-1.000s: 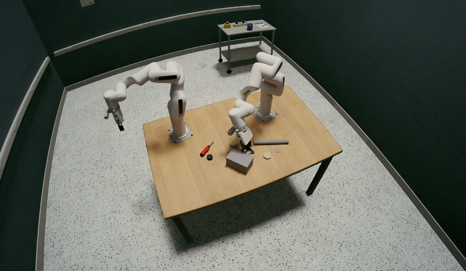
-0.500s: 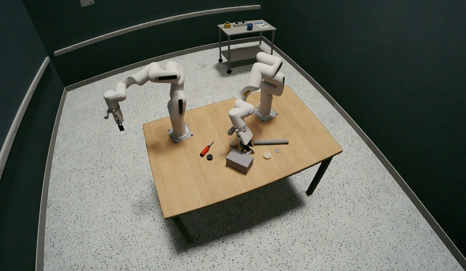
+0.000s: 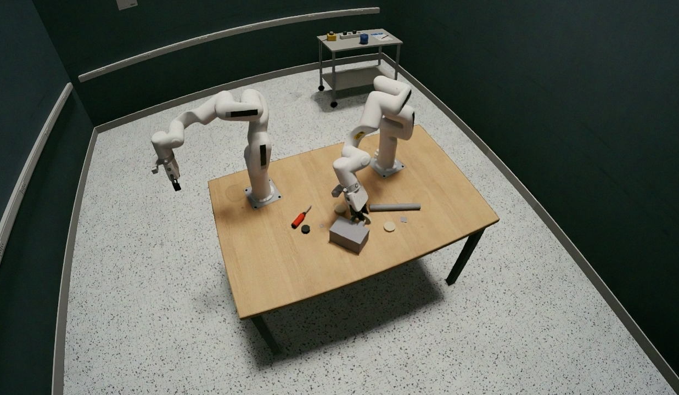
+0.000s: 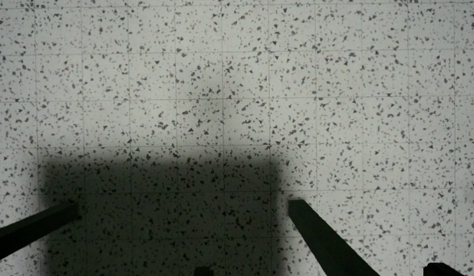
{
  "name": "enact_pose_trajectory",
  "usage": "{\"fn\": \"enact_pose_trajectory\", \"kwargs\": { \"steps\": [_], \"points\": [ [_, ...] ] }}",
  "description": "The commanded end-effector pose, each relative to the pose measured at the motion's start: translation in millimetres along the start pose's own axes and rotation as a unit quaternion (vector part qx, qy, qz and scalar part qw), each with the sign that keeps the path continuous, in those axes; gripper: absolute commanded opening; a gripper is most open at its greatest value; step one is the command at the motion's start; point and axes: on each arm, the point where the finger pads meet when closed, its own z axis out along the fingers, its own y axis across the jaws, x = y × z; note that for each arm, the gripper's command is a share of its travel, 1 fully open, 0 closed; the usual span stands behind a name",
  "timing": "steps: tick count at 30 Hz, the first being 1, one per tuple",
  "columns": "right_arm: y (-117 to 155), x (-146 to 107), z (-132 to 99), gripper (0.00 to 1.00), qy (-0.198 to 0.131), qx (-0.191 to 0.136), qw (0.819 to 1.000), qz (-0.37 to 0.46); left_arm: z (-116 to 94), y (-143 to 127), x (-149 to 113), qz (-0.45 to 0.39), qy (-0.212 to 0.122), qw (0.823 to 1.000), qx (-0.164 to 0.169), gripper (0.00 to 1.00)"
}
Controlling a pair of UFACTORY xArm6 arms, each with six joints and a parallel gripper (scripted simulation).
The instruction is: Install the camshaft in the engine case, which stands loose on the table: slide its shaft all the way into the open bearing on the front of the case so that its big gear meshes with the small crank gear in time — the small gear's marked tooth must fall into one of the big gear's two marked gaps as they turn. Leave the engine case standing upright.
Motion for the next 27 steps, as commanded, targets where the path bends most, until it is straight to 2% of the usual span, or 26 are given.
{"fn": "enact_pose_trajectory", "kwargs": {
  "steps": [1, 18, 27],
  "points": [
    [0, 1, -2, 1.0, 0.002, 0.0, 1.0, 0.0, -1, -1, -1, -0.001, 0.0, 1.0, 0.002, 0.32],
    [0, 1, -2, 1.0, 0.002, 0.0, 1.0, 0.0, -3, -1, -1, -0.001, 0.0, 1.0, 0.002, 0.32],
    [0, 1, -2, 1.0, 0.002, 0.0, 1.0, 0.0, -17, -1, -1, -0.001, 0.0, 1.0, 0.002, 0.32]
  ]
}}
